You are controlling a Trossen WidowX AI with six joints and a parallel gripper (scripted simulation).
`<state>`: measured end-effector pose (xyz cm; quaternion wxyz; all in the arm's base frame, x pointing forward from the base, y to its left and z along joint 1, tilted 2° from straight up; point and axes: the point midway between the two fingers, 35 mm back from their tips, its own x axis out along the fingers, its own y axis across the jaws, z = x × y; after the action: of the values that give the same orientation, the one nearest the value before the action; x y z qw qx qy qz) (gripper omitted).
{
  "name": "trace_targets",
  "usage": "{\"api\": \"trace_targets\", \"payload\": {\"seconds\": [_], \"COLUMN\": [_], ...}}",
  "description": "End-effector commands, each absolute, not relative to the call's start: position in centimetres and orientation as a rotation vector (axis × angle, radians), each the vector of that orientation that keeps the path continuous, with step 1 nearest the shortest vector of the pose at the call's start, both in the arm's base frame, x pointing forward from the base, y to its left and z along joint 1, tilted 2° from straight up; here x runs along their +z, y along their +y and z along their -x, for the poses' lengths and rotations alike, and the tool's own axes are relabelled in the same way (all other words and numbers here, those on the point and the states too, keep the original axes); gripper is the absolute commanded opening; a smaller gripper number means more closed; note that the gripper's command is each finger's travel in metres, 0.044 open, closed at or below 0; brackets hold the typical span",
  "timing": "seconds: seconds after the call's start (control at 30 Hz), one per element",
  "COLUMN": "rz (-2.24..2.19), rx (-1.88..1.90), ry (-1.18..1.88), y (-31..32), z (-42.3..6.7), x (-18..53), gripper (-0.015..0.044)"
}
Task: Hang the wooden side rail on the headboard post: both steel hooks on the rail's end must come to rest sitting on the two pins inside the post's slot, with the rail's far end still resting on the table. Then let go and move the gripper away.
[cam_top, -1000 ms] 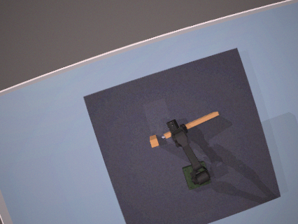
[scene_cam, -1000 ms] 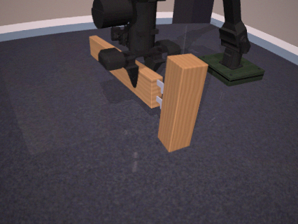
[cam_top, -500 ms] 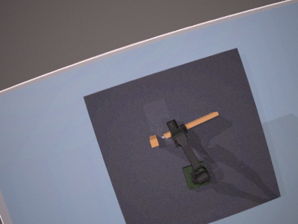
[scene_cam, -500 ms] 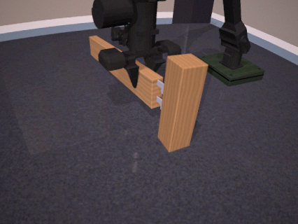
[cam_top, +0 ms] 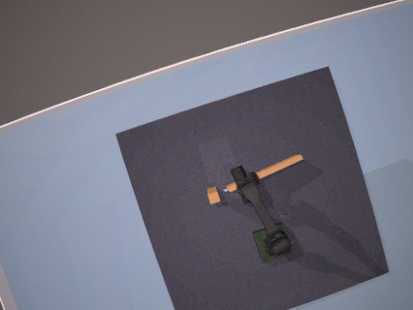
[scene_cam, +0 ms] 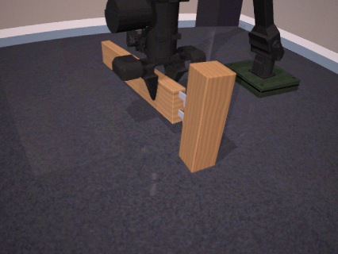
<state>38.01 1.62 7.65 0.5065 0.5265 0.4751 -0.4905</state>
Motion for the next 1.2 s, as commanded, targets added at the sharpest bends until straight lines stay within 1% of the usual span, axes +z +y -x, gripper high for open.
{"api": "trace_targets", "payload": {"seconds": [0.0,1.17], "rz": [-1.277,-1.278], "rx": [-1.175,-1.175], "ry": [1.14,1.14], "y": [1.81,2.14], "z": [-38.12,-38.21], "x": [8.01,7.99], "gripper": [0.0,0.0]}}
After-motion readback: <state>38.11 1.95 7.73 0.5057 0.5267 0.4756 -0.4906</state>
